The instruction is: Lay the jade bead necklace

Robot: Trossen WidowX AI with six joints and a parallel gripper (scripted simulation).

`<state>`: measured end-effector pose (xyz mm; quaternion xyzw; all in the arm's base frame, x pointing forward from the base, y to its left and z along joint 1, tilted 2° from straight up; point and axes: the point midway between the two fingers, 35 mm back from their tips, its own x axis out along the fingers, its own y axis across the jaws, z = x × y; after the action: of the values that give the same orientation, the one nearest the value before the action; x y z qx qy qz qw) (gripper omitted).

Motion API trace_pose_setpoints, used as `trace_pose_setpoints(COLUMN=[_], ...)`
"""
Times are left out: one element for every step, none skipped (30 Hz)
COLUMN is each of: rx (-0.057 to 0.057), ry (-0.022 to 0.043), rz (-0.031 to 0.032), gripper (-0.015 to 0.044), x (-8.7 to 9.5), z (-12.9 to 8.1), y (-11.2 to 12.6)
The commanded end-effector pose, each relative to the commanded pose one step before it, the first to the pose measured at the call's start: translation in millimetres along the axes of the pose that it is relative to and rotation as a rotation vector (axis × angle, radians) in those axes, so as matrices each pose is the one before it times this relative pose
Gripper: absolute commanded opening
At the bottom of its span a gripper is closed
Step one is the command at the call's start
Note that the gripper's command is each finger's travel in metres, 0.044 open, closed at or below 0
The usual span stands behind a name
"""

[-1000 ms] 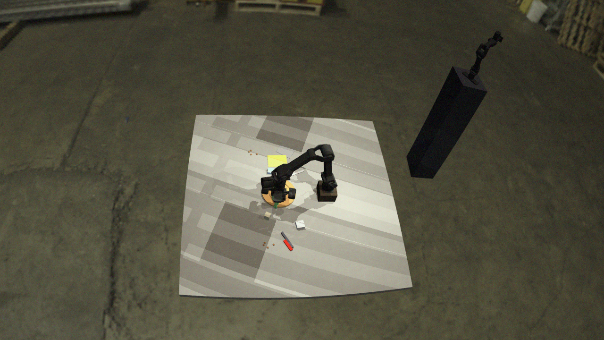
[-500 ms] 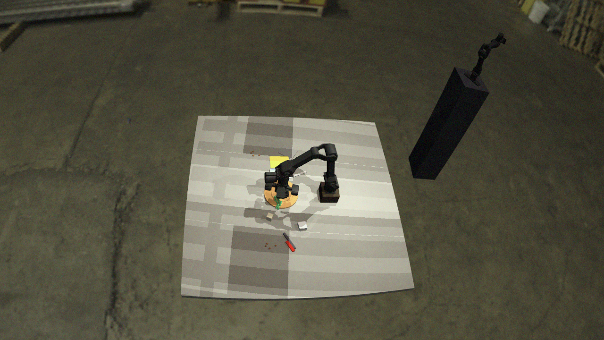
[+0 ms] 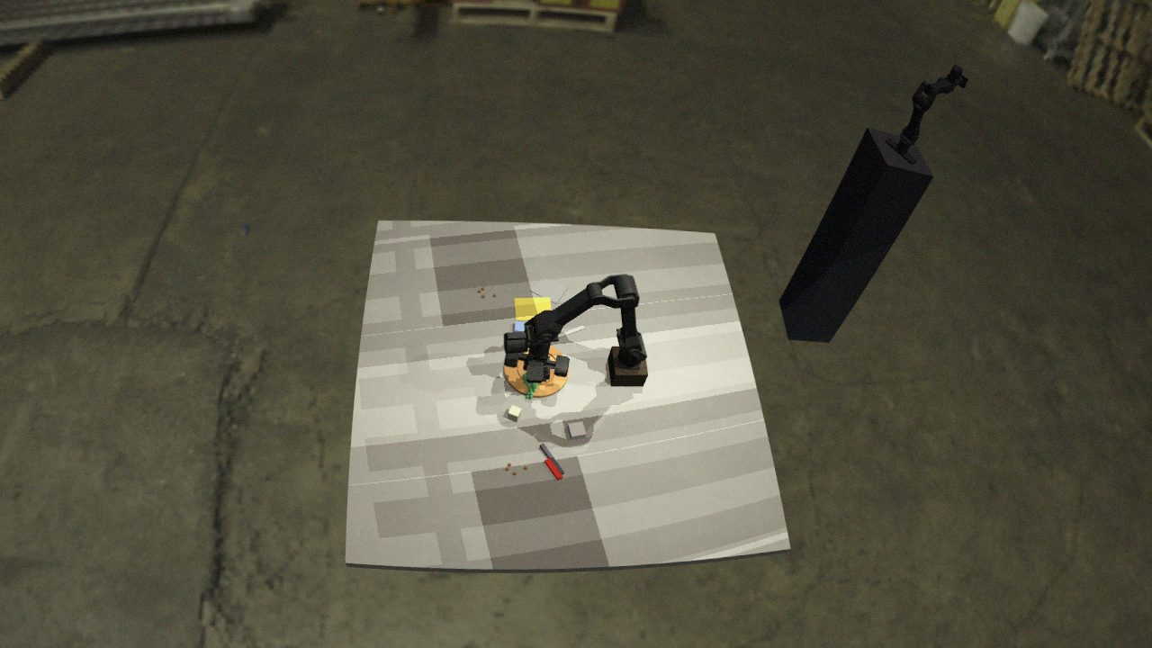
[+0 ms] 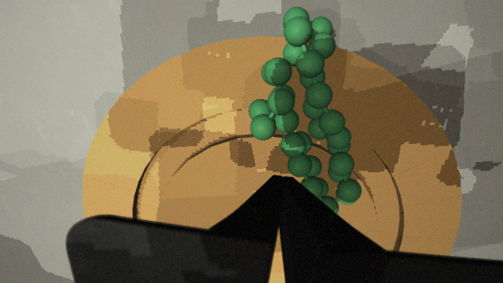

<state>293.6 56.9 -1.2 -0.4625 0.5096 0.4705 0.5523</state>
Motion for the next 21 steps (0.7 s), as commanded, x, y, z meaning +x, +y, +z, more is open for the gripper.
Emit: trace_pose_setpoints(rx=[-0.0017,0.0,0.0,0.0,0.0,0.0014,0.0,0.0,0.0,0.0,0.0,0.0,0.0,0.0,0.0,0.0,0.0,0.0,-0.0001,-0.0001,-0.0002], ry=[0.00487,0.0,0.0,0.0,0.0,-0.00375,0.0,0.0,0.0,0.0,0.0,0.0,0.0,0.0,0.0,0.0,0.0,0.00007,0.0002,0.00033,0.00043], rz=[0.01013,0.0,0.0,0.0,0.0,-0.00648,0.0,0.0,0.0,0.0,0.0,0.0,0.0,0.0,0.0,0.0,0.0,0.00011,0.00032,0.00054,0.00069], gripper=[0.0,0.0,0.0,0.0,0.0,0.0026,0.0053,0.0079,0.0105,0.0131,0.0157,0.0184,0.021,0.0236,0.0263,0.0289,0.0315,0.0341,0.0368,0.0394,0.042], x=[6.96,0.0,0.0,0.0,0.0,-2.84,0.0,0.0,0.0,0.0,0.0,0.0,0.0,0.0,0.0,0.0,0.0,-0.47,-1.42,-2.36,-3.03], z=[-1.25,0.0,0.0,0.0,0.0,0.88,0.0,0.0,0.0,0.0,0.0,0.0,0.0,0.0,0.0,0.0,0.0,-0.01,-0.02,-0.04,-0.06], y=[3.39,0.0,0.0,0.0,0.0,-2.31,0.0,0.0,0.0,0.0,0.0,0.0,0.0,0.0,0.0,0.0,0.0,0.01,0.04,0.08,0.13])
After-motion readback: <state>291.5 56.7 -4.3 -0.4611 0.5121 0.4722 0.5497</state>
